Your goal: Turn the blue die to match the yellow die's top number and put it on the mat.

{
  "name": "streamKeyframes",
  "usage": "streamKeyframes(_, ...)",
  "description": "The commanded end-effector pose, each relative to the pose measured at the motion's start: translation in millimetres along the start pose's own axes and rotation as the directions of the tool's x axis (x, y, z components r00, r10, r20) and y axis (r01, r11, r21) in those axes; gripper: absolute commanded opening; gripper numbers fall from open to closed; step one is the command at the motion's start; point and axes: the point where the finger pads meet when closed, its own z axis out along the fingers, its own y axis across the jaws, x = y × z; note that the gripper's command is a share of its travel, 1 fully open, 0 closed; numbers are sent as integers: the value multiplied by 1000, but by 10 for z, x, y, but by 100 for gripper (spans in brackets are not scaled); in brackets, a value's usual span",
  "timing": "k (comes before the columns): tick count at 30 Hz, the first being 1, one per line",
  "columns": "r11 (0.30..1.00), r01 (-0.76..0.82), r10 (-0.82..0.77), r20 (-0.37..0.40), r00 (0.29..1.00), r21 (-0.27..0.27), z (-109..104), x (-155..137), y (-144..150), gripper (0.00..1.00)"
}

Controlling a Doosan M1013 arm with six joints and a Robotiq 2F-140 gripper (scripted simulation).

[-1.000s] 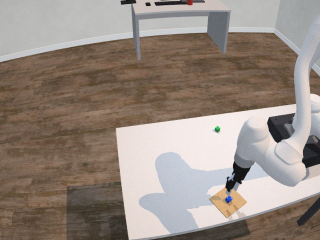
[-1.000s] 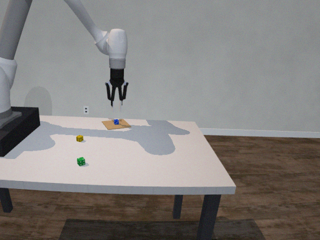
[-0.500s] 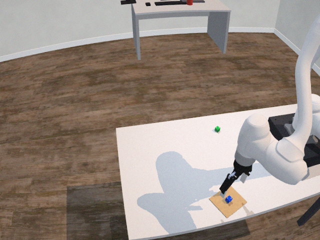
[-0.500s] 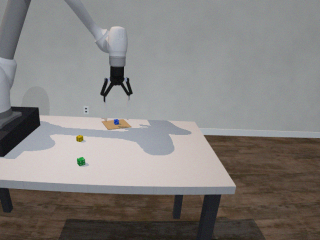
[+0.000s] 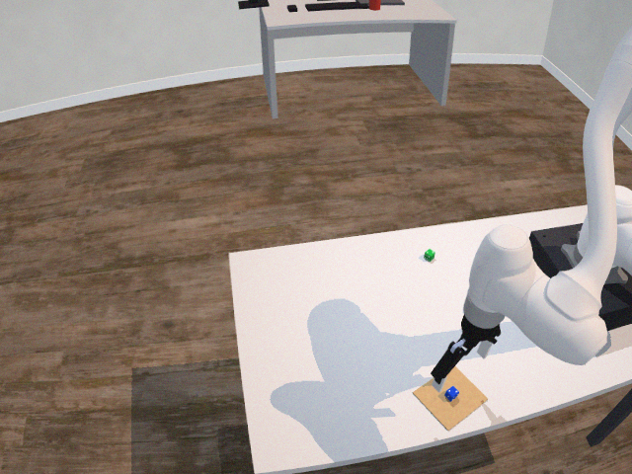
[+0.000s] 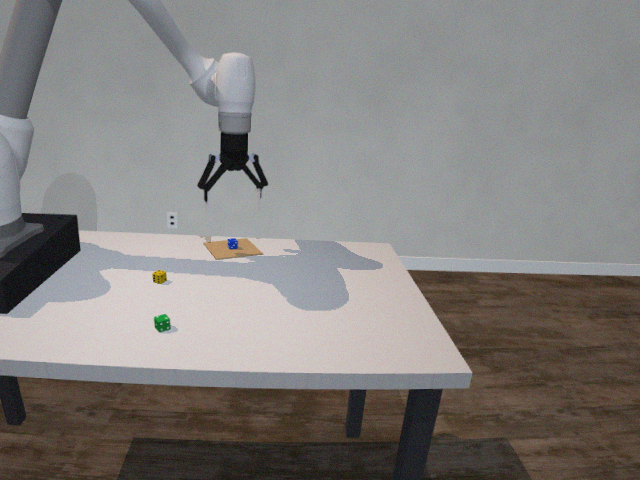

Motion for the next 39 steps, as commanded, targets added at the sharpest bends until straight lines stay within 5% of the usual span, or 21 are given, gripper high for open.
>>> streamKeyframes(1, 1000, 2, -2, 4, 1000, 1, 25, -43, -7, 100)
streamKeyframes(5, 1000, 1, -1, 4, 1000, 1, 56, -55, -7, 100)
streamKeyframes(6, 1000, 1, -1, 4, 1000, 1, 56, -55, -7, 32)
streamKeyframes(39, 1000, 1, -1, 4, 1000, 1, 56, -55, -7, 32)
